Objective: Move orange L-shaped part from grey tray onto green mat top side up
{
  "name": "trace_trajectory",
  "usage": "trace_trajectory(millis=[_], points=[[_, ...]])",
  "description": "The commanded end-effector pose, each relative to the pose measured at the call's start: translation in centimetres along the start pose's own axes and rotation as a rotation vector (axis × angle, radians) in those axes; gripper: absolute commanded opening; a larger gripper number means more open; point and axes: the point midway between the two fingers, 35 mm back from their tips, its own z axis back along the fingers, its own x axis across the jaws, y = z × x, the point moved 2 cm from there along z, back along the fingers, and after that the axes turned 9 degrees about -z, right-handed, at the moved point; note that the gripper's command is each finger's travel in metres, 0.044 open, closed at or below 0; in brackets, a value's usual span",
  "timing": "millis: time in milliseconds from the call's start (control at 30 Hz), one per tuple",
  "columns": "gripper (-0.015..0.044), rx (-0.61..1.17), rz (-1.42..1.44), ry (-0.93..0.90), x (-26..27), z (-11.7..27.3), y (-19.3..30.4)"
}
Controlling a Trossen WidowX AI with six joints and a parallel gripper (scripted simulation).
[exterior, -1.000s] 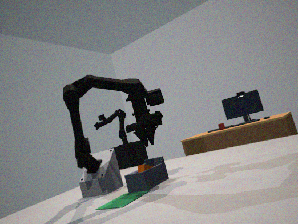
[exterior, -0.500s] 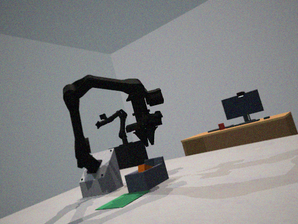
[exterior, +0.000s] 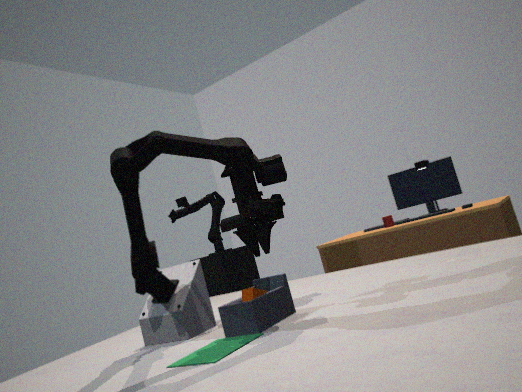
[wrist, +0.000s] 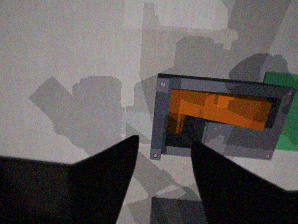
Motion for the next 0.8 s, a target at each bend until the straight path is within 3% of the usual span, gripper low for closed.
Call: trace_trajectory(millis=[0, 567, 767], points=[[0.018, 0.0, 0.001, 0.0, 0.0, 0.0, 0.0], [0.018, 0.0, 0.001, 0.0, 0.0, 0.0, 0.0], [0.018, 0.001, -0.003, -0.004, 0.1, -4.7, -0.2]])
